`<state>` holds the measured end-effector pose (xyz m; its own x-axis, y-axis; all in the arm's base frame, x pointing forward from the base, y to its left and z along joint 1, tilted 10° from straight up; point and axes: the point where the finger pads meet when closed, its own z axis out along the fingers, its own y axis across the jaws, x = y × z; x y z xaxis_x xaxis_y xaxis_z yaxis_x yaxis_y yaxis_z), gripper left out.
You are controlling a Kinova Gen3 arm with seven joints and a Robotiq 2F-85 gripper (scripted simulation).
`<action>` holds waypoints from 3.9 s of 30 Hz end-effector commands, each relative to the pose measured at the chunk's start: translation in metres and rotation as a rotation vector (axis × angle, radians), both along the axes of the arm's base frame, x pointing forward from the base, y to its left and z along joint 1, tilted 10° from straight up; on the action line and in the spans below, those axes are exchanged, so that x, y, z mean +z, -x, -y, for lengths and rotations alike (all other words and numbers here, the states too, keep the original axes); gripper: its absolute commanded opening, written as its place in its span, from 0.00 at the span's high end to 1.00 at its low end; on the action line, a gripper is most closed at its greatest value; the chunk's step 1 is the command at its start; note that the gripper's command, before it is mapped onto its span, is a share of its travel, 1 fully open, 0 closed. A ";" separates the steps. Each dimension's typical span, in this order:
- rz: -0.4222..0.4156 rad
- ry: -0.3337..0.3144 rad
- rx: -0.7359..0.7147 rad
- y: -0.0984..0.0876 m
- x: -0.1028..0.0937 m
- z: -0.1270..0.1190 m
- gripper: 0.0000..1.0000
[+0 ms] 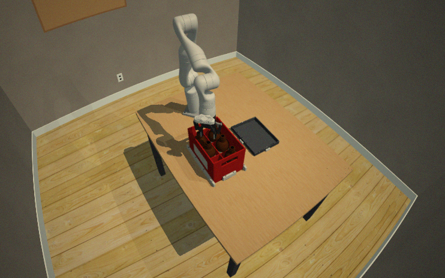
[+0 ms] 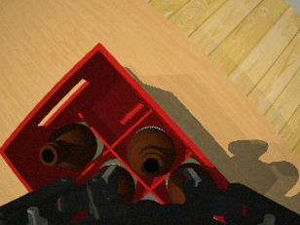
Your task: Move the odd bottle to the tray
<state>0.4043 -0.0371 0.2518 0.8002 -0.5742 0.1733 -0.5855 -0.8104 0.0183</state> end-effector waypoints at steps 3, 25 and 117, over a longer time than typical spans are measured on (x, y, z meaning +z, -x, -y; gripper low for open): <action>-0.003 0.001 -0.001 0.000 -0.006 0.001 0.36; -0.003 0.001 -0.001 -0.002 -0.020 0.003 0.36; -0.003 0.001 -0.001 -0.007 -0.056 0.007 0.36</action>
<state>0.4111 -0.0436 0.1968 0.8003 -0.5743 0.1723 -0.5857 -0.8103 0.0193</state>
